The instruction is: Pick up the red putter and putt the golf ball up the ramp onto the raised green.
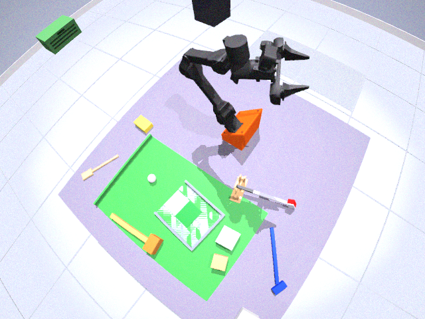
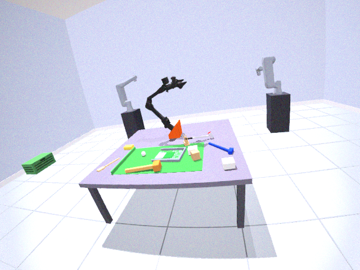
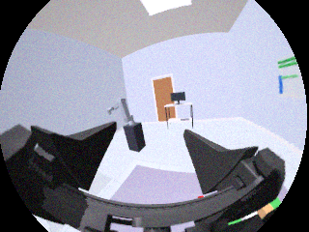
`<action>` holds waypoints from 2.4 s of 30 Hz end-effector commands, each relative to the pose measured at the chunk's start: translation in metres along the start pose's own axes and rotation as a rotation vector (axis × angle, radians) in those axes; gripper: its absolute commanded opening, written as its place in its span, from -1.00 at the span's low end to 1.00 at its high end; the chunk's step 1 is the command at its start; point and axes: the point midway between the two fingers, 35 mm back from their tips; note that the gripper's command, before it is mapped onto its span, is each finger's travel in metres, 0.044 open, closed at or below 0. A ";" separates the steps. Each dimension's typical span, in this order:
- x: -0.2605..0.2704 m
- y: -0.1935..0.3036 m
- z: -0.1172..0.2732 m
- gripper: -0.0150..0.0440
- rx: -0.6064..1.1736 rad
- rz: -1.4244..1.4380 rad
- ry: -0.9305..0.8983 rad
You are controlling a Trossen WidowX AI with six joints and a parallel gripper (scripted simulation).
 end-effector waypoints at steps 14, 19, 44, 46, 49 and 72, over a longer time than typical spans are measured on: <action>-0.211 0.206 0.021 1.00 0.575 0.150 0.369; -0.246 0.277 0.055 1.00 0.792 0.180 0.366; -0.254 0.451 0.133 1.00 1.235 0.203 0.084; -0.254 0.456 0.131 1.00 1.235 0.203 0.084; -0.254 0.456 0.131 1.00 1.235 0.203 0.084; -0.261 0.494 0.118 1.00 1.235 0.203 0.085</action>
Point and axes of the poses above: the point midway between the two fingers, 35 mm back from their tips, its own z axis back along the fingers, its own x axis across the jaws, y = z × x, and after that the axes turned 10 degrees about z, right-handed
